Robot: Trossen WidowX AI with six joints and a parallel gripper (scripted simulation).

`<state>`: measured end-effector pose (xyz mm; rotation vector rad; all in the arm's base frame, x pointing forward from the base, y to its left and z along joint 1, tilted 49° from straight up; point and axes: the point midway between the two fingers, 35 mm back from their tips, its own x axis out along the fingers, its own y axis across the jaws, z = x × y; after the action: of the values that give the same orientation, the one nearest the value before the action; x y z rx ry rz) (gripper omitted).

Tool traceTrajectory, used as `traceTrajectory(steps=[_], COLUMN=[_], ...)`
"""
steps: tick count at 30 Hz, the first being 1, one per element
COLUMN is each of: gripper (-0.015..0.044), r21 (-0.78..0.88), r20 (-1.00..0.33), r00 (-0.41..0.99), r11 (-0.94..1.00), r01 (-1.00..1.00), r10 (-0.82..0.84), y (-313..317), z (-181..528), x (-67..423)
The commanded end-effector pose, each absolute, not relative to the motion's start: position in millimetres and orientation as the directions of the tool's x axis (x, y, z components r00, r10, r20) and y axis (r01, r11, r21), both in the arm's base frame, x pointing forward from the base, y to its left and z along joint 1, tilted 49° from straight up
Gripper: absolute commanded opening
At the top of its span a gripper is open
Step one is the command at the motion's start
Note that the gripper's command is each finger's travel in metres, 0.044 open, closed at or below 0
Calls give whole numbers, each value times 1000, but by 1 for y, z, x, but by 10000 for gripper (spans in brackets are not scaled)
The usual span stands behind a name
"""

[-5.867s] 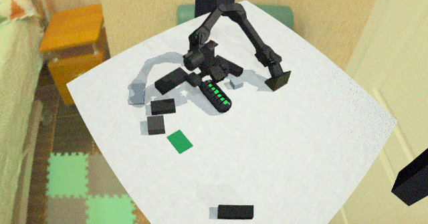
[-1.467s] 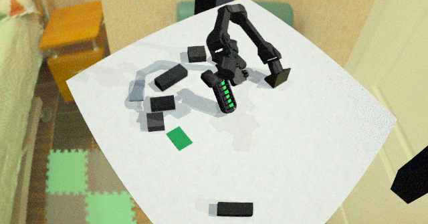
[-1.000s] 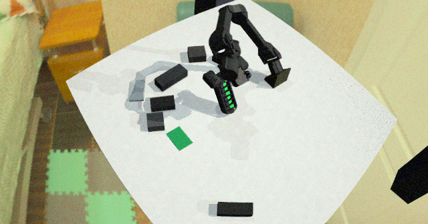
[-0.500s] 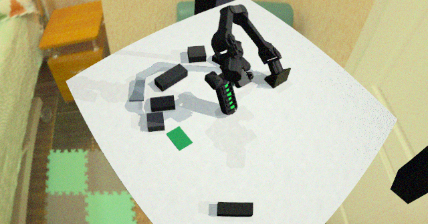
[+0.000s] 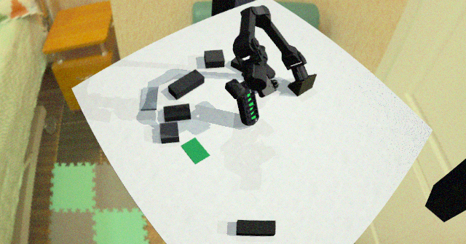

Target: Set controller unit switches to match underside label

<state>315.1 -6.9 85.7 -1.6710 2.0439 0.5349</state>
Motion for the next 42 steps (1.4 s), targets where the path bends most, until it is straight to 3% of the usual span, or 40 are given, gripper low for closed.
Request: traceTrajectory(steps=[1,42], gripper=[338,338], r21=[16,17], r20=[-569,-568], r00=[-176,-179], r11=[204,206], r01=[-979,-978], r10=[-803,-803], y=[-4,20], z=[81,58], x=[316,321])
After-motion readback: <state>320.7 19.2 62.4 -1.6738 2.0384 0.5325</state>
